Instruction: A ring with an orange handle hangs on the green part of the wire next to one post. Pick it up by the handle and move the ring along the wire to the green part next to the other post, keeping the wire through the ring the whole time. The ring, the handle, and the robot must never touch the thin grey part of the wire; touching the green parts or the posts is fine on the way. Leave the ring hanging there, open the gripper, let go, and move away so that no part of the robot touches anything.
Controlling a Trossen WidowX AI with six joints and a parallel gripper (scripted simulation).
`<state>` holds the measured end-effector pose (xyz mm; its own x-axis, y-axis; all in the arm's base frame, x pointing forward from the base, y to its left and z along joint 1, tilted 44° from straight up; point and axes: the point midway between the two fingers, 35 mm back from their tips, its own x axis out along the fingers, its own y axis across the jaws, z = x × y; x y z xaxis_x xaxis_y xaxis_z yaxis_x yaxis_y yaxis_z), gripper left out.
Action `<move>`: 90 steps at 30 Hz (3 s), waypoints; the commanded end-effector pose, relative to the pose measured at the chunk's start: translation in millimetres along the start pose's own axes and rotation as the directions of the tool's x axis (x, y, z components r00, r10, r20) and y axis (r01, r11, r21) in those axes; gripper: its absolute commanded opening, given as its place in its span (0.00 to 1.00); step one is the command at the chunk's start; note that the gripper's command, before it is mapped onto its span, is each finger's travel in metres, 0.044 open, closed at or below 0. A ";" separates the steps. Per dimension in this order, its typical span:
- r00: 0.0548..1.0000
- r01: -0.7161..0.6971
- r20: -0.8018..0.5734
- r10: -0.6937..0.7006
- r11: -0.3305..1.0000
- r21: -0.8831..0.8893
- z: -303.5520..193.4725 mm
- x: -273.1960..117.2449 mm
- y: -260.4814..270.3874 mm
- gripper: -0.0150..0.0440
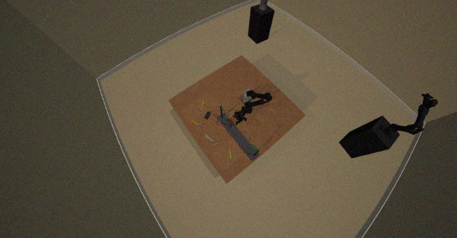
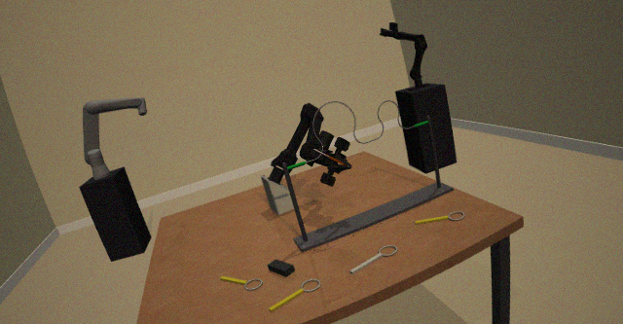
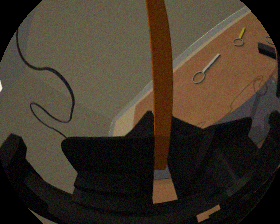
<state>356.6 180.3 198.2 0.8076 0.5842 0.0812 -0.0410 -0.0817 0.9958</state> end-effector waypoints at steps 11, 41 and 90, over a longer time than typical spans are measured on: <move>0.989 0.136 -0.018 -0.149 0.942 -0.305 9.0 -11.2 -57.0 0.00; 0.948 0.258 0.023 -0.318 0.724 -0.639 47.8 -37.2 -119.0 0.00; 0.942 0.270 0.036 -0.335 0.687 -0.675 80.5 -56.7 -154.3 0.00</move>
<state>364.9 94.4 40.5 0.7966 0.5480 -0.2551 -0.2080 0.6448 0.7356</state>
